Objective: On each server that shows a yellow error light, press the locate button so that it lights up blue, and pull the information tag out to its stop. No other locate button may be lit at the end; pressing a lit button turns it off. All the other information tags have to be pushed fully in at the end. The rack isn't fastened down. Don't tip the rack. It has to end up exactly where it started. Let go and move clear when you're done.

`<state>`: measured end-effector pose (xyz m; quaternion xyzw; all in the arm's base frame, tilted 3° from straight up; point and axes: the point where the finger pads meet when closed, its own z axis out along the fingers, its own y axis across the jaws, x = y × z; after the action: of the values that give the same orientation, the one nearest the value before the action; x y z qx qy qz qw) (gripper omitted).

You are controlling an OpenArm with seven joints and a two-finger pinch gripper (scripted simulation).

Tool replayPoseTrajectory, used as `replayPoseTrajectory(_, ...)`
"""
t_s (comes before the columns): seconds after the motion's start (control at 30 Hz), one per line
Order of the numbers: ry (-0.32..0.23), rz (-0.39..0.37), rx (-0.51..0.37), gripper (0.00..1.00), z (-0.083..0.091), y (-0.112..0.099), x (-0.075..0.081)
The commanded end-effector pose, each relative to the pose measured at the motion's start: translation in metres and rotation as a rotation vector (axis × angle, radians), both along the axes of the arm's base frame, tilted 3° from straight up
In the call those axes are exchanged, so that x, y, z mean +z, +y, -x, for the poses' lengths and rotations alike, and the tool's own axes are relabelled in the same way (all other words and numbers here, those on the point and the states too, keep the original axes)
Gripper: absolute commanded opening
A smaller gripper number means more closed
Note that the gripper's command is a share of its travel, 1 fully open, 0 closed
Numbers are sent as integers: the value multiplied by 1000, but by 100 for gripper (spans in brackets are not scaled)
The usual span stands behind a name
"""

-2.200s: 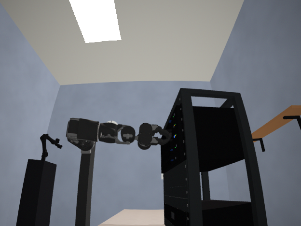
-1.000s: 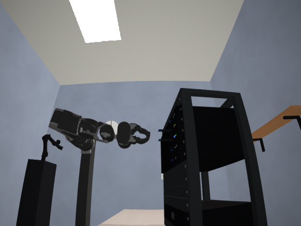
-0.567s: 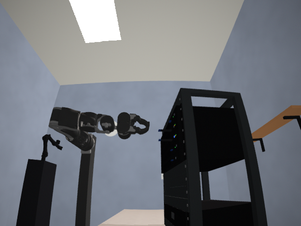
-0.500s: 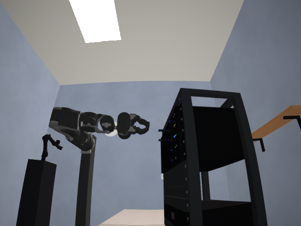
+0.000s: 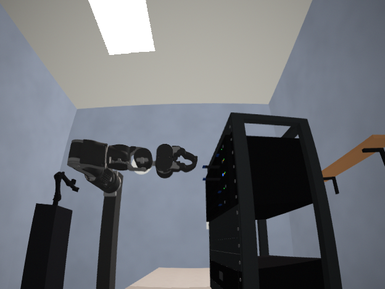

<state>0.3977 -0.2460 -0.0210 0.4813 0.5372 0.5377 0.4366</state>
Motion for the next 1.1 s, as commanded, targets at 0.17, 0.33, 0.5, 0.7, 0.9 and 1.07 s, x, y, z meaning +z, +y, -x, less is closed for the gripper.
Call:
replayPoseTrajectory(0.17, 0, 9, -4, 0, -23, 2, 1)
replayPoseTrajectory(0.33, 1, 8, -4, 0, -42, 5, 0)
replayPoseTrajectory(0.5, 1, 8, -4, 0, -58, 8, -1)
replayPoseTrajectory(0.7, 2, 8, -4, 0, -72, 10, -2)
replayPoseTrajectory(0.9, 1, 9, -3, 0, -74, 11, -2)
replayPoseTrajectory(1.07, 1, 9, -2, 0, -74, 11, -1)
